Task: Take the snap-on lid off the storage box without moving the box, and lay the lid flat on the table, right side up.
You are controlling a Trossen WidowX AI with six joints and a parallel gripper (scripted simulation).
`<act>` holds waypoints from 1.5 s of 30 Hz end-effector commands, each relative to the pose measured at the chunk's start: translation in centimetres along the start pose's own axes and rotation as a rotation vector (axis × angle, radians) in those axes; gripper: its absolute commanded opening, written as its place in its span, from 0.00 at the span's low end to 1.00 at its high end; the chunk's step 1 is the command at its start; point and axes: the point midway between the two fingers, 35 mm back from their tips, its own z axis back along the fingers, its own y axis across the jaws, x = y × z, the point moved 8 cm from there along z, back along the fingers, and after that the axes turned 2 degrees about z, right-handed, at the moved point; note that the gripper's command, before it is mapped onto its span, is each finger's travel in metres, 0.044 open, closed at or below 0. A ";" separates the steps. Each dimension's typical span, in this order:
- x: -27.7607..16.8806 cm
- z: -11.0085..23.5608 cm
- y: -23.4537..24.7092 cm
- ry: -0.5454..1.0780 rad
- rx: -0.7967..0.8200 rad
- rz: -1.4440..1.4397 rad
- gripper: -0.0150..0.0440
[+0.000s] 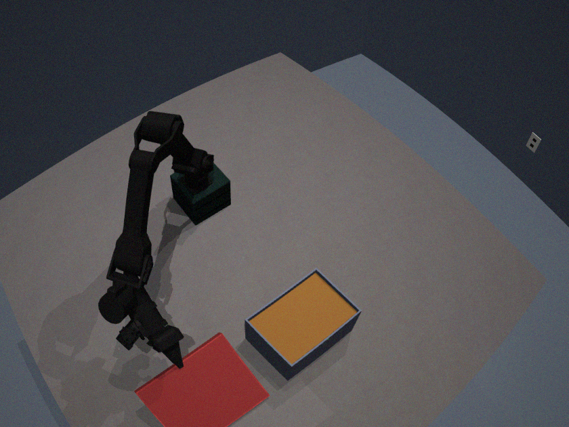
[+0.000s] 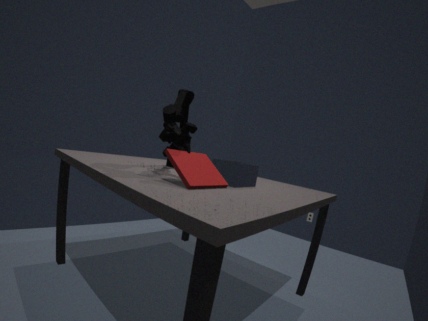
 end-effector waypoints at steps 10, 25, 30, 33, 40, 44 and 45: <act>-0.9 -1.6 -2.0 0.028 -0.031 -0.019 0.25; -1.0 -2.3 -2.9 0.028 -0.031 -0.019 0.25; -1.0 -2.6 -3.3 0.028 -0.031 -0.019 0.25; -1.0 -2.7 -3.4 0.028 -0.031 -0.019 0.25; -1.0 -3.1 -3.9 0.028 -0.031 -0.019 0.25; -1.1 -3.3 -4.1 0.028 -0.032 -0.019 0.25; -1.1 -3.3 -4.2 0.028 -0.032 -0.019 0.25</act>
